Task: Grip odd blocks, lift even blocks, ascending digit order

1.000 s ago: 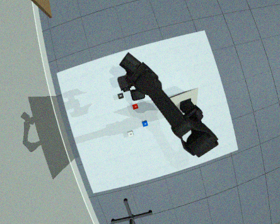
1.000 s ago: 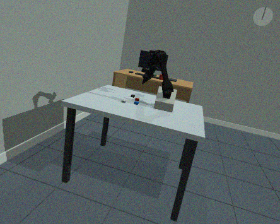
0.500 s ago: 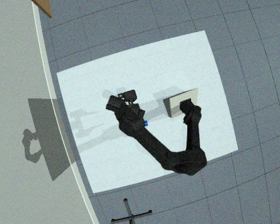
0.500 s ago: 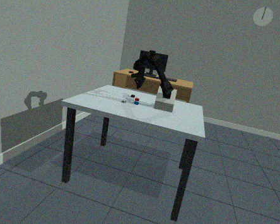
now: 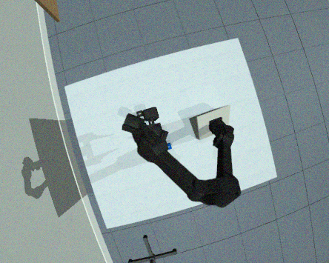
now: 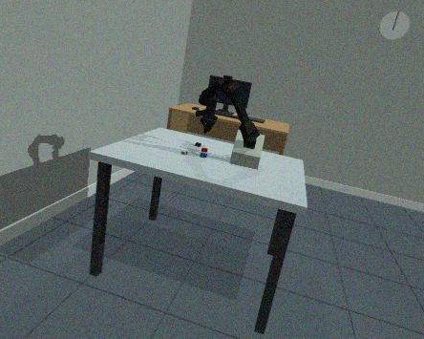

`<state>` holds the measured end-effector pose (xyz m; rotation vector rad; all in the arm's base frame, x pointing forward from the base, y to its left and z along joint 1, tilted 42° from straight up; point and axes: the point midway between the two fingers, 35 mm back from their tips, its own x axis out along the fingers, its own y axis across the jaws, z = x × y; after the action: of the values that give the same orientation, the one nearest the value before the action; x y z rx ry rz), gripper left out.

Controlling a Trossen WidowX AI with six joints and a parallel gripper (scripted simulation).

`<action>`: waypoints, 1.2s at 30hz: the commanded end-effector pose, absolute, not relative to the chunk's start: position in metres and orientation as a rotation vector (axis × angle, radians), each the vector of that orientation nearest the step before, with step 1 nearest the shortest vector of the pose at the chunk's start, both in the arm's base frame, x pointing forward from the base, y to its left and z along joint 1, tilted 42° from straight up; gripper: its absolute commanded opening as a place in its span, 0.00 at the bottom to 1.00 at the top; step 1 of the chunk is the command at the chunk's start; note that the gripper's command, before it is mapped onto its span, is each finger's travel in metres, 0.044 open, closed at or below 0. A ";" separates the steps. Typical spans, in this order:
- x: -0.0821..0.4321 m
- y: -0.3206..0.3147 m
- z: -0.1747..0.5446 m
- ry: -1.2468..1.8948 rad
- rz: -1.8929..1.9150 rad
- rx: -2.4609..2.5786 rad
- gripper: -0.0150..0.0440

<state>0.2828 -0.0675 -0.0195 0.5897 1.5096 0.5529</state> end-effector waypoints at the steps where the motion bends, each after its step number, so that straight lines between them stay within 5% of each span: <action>1: 0.283 -0.054 -0.005 1.513 0.548 0.587 0.93; 9: 0.261 0.022 0.061 1.514 0.555 0.594 0.93; 31: 0.260 0.023 0.062 1.514 0.555 0.595 0.93; 36: 0.298 0.027 0.070 1.512 0.555 0.592 0.93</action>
<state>0.2729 0.0239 0.0649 0.5931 1.5203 0.5501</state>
